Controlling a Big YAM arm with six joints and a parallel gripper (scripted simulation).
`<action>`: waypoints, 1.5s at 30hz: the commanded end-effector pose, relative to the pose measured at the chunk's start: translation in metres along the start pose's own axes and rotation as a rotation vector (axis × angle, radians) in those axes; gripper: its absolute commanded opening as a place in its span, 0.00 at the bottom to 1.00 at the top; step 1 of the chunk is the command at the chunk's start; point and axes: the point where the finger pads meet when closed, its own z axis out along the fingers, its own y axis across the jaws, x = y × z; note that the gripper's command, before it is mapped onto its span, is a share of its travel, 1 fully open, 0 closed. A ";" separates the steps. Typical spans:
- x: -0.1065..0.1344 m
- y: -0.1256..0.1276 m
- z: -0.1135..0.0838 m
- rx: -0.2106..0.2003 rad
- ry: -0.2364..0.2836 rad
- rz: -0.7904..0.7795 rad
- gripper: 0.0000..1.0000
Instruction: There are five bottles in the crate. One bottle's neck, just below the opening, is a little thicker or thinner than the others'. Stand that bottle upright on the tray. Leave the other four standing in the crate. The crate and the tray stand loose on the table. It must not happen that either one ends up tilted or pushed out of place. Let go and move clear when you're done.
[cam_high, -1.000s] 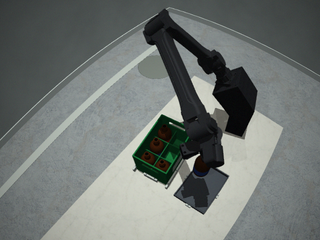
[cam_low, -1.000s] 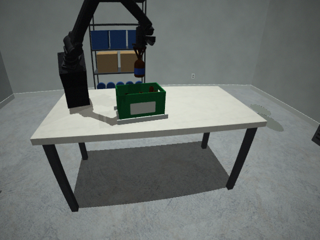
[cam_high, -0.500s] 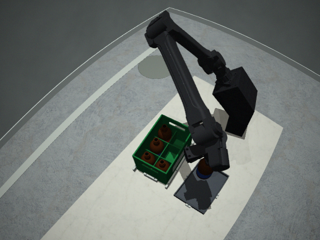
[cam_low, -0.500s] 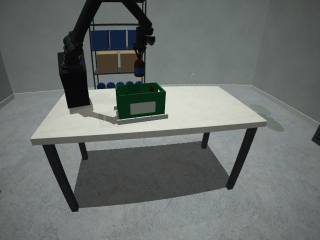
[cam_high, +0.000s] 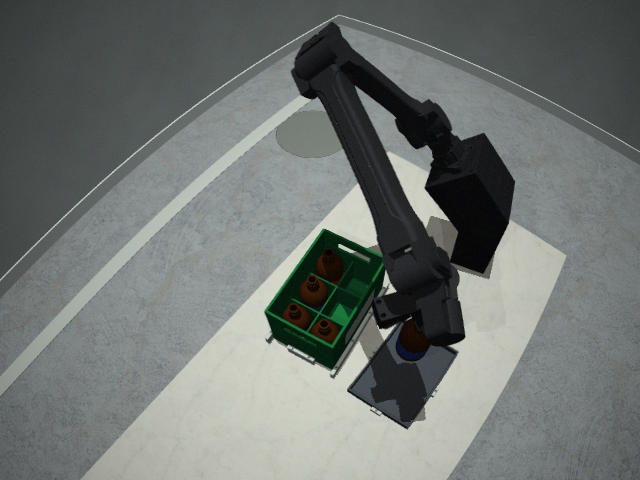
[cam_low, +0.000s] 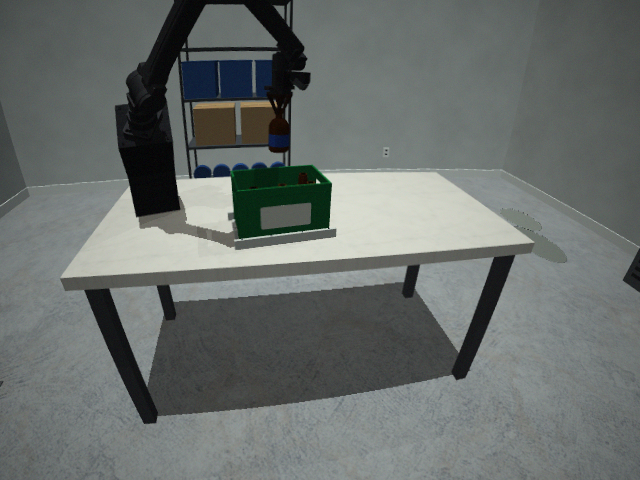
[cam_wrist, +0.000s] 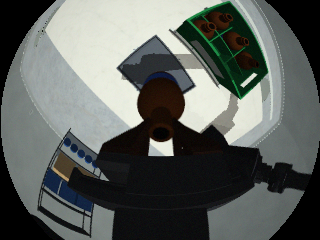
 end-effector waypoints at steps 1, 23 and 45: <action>-0.003 0.026 -0.029 -0.058 -0.025 0.017 0.00; -0.003 0.029 -0.032 -0.064 -0.025 0.021 0.00; -0.003 0.029 -0.032 -0.064 -0.025 0.021 0.00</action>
